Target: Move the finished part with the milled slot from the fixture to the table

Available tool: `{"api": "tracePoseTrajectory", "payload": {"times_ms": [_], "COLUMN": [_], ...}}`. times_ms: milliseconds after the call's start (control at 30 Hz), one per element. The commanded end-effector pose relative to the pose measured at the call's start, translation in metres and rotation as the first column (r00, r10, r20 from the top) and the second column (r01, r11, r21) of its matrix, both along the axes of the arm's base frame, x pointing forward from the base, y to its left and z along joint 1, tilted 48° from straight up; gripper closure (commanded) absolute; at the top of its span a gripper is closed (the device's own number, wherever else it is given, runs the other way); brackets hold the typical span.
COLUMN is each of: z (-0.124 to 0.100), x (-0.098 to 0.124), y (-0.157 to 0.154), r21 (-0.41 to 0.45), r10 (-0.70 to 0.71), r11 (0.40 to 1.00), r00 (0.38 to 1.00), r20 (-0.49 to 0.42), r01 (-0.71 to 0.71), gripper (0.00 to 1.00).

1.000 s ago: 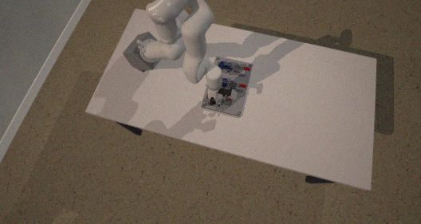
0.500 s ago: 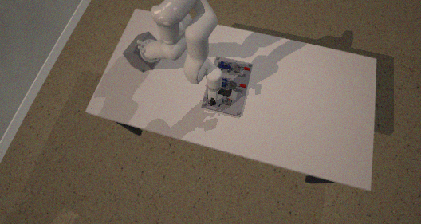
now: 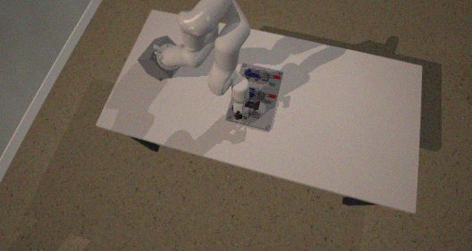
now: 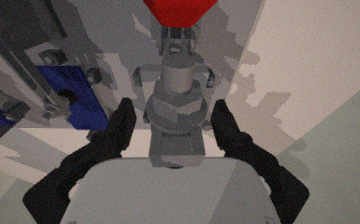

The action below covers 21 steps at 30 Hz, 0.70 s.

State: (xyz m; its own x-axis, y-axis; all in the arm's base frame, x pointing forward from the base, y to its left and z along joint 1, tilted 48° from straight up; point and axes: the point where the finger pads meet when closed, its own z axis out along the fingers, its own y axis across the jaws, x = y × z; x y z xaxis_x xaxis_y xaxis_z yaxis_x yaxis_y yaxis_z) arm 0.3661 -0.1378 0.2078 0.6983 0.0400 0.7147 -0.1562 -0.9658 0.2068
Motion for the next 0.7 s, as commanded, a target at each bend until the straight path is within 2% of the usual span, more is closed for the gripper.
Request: {"api": "tracePoseTrajectory", "payload": {"times_ms": [0, 667], "z": [-0.0014, -0.0031], "x": [0.0032, 0.005], "y": [-0.0011, -0.0018], "r21": [0.0, 0.0], "r10": [0.001, 0.001], "r11": [1.0, 1.0], "r00": [1.0, 1.0], "r20": [0.004, 0.003], "r01": [-0.001, -0.001], "gripper": [0.0, 0.0]}}
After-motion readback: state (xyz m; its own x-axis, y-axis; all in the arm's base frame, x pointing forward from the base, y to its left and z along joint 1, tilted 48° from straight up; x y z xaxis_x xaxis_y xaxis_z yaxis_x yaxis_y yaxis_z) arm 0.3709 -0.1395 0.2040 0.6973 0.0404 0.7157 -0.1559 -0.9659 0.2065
